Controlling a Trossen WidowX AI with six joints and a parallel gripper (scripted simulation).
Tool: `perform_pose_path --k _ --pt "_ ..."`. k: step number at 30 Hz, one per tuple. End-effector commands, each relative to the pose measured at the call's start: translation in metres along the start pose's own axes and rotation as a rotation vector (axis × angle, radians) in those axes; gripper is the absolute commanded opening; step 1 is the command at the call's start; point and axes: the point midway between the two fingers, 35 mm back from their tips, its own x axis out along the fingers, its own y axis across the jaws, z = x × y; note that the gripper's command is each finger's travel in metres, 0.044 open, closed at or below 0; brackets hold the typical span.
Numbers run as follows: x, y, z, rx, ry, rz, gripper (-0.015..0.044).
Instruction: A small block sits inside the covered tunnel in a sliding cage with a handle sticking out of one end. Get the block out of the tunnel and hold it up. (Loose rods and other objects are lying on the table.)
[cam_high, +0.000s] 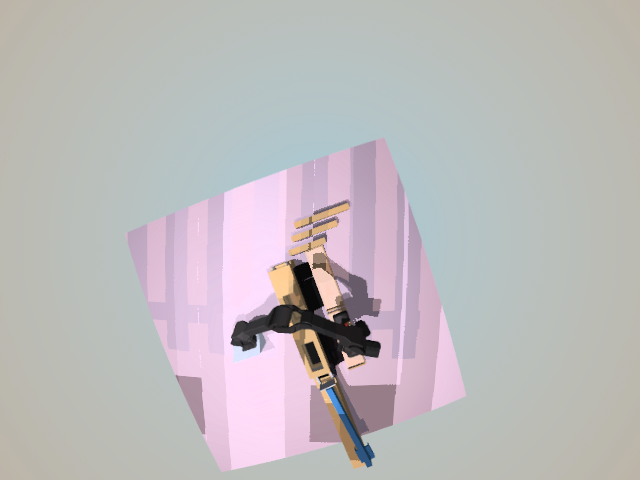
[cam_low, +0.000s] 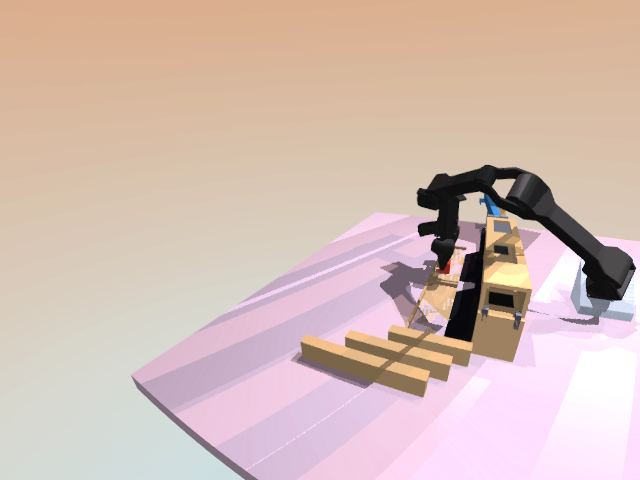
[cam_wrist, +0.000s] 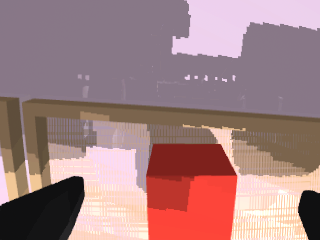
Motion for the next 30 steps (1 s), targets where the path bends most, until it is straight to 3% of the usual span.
perform_pose_path --k 1,8,20,26,30 --pt "0.010 0.001 -0.002 0.009 0.003 0.009 0.0440" --pt "0.020 0.001 -0.003 0.009 0.003 0.010 0.0440" --pt "0.013 0.001 -0.001 0.000 0.001 0.002 0.0125" --pt "0.013 0.001 -0.001 0.000 0.001 0.002 0.0085" --pt "0.005 0.000 -0.001 0.001 0.001 0.002 0.0000"
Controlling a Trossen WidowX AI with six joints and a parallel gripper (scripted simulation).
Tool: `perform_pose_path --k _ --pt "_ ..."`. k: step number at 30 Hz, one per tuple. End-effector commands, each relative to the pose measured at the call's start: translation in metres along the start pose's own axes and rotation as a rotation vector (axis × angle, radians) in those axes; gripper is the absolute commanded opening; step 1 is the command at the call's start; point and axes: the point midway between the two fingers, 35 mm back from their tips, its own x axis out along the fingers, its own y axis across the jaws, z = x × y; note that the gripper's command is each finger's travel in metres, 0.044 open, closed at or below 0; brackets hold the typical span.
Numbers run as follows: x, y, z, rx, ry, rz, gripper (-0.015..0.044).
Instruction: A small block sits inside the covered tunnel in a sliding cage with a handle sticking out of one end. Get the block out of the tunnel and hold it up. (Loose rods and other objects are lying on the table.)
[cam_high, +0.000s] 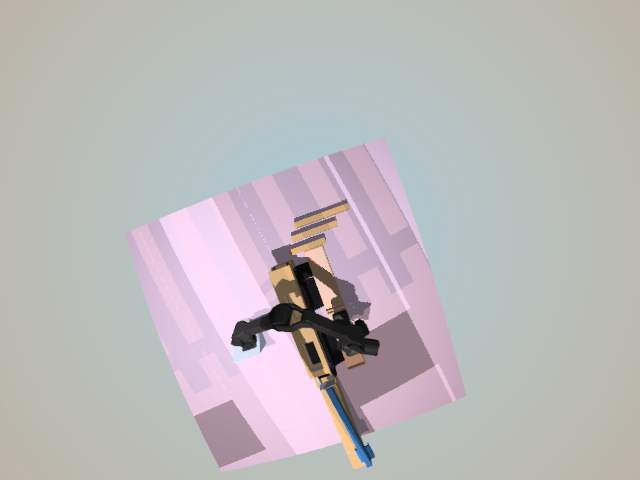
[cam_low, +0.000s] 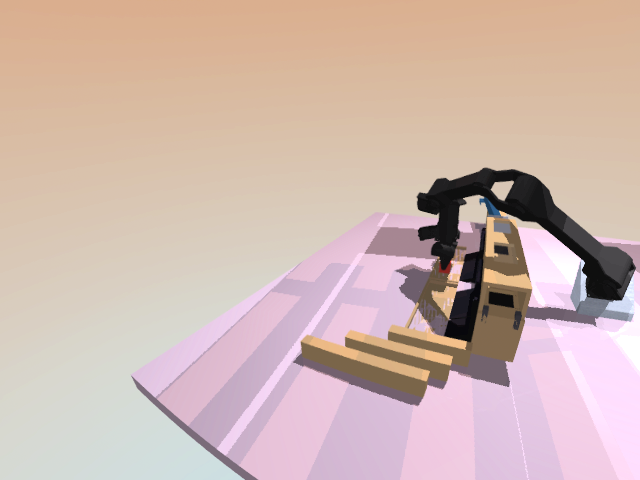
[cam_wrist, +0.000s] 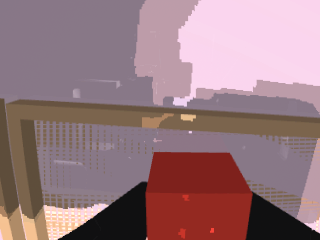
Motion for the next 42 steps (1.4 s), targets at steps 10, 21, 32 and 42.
perform_pose_path --k 10,21,32,42 --pt "-0.052 -0.001 0.000 0.002 -0.001 0.001 0.0000" --pt "-0.105 0.014 0.006 0.017 -0.244 -0.033 0.0000" --pt "-0.163 0.038 -0.001 0.008 -0.517 -0.056 0.0000" --pt "-0.161 0.037 -0.029 0.009 -0.516 -0.061 0.0000"
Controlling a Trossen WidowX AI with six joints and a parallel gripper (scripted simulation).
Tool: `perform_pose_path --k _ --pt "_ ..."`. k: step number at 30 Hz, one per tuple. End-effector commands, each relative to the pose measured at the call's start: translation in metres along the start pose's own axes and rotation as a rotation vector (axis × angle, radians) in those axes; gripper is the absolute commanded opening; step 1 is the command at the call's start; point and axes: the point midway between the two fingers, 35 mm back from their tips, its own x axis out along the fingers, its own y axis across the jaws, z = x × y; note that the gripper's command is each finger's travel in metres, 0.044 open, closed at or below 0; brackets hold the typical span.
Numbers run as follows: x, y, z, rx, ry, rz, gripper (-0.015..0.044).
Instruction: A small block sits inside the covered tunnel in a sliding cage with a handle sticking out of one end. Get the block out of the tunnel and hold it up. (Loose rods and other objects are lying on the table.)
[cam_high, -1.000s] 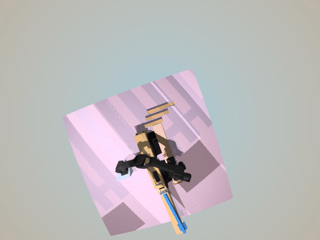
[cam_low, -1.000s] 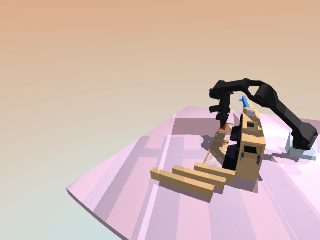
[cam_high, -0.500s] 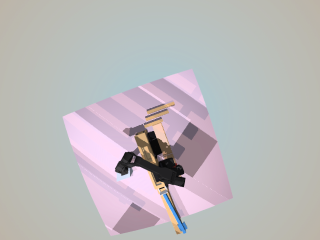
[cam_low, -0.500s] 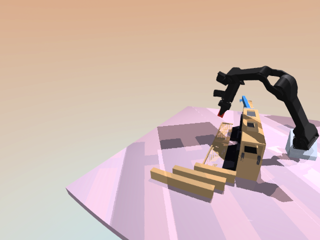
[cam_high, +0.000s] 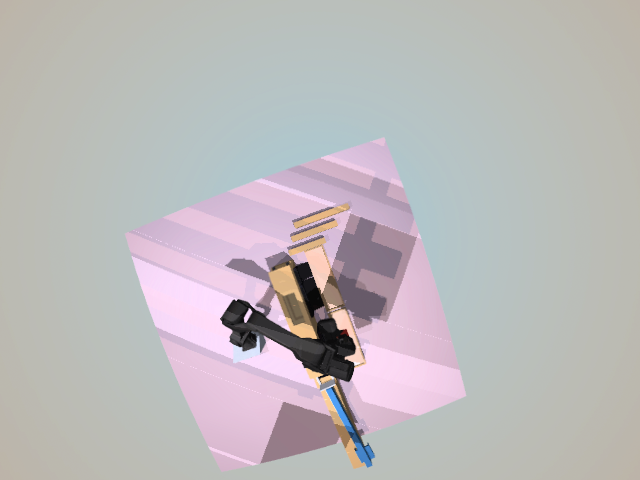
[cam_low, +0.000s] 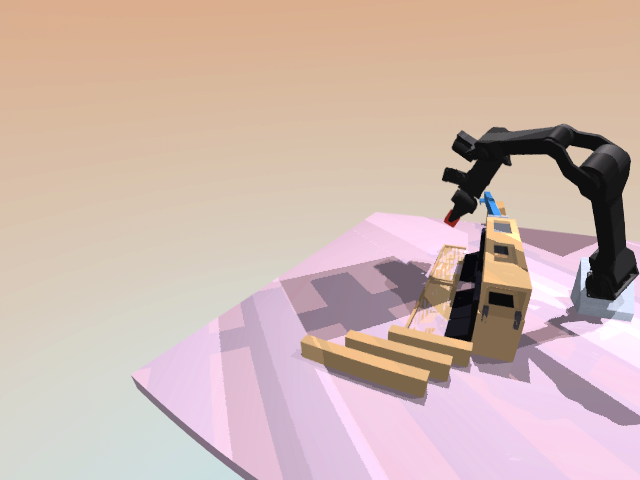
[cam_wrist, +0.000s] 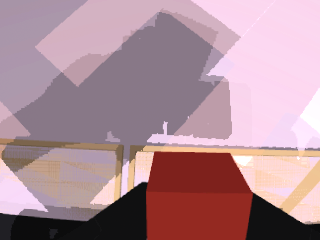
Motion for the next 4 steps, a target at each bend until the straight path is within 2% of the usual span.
perform_pose_path --k 1,4 --pt "-0.0050 0.0049 -0.0018 -0.018 -0.013 0.002 0.0000" --pt "-0.0050 0.0049 -0.0018 -0.018 -0.013 0.002 0.0000"
